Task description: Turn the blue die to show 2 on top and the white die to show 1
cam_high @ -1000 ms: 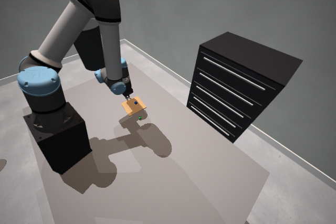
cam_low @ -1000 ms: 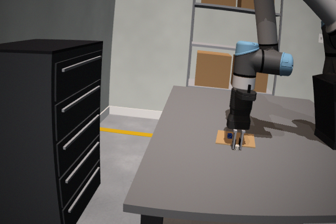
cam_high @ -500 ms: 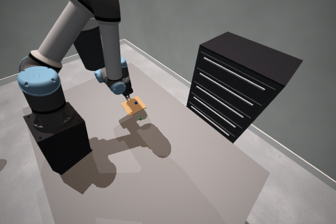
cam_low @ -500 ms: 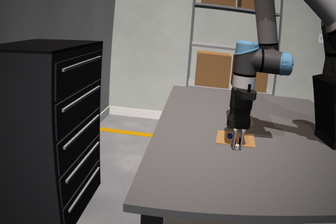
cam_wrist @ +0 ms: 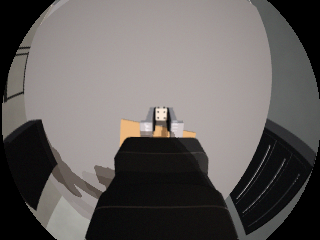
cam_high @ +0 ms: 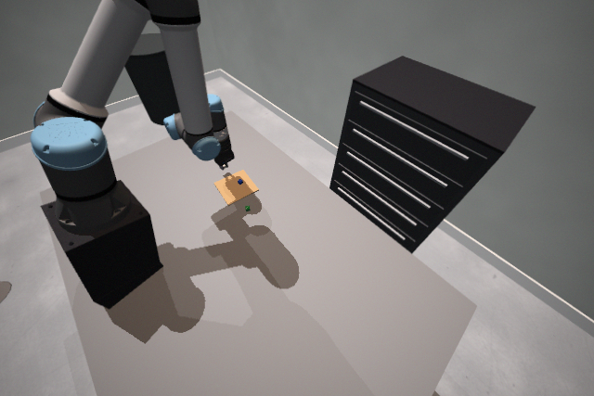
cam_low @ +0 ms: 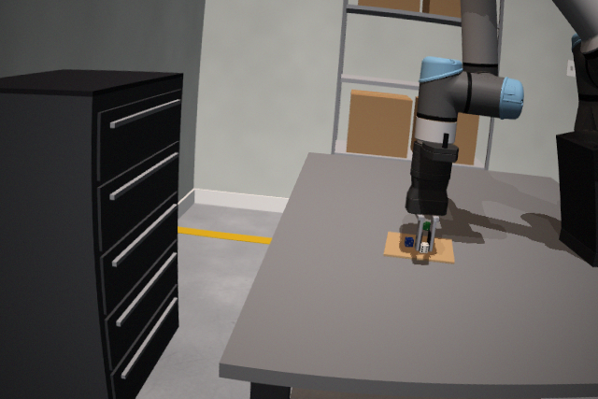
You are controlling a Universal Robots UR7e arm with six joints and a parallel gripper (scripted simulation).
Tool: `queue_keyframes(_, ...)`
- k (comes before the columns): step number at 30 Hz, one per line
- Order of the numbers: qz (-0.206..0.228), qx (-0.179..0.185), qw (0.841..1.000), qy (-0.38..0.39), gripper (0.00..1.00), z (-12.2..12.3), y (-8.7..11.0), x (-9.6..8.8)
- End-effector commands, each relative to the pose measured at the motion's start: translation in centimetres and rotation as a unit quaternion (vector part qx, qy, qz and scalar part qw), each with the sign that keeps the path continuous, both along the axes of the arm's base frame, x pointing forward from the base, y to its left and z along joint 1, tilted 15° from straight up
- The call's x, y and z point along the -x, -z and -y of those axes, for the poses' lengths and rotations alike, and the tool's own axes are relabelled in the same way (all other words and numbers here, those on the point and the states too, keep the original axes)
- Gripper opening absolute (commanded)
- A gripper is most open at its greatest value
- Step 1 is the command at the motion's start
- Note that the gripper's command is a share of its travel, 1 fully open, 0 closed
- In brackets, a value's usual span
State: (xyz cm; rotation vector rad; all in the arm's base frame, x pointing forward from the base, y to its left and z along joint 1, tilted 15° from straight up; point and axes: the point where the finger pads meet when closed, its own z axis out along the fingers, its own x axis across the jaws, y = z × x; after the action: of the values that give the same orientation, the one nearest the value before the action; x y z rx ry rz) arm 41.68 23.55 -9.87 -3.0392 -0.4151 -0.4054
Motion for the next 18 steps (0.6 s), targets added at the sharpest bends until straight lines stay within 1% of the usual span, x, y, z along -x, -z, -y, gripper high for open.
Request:
queue_keyframes(1,0.001,0.0,1.0,0.0,0.34,0.1,-1.9,0.5)
queue_keyframes(7,0.001,0.0,1.0,0.0,0.34,0.3,-4.1,1.0)
queue_keyframes(9,0.001,0.0,1.0,0.0,0.34,0.3,-4.1,1.0)
queue_keyframes(14,0.001,0.0,1.0,0.0,0.34,0.5,-5.6,1.4)
queue_keyframes(18,0.001,0.0,1.0,0.0,0.34,0.5,-6.4,1.6)
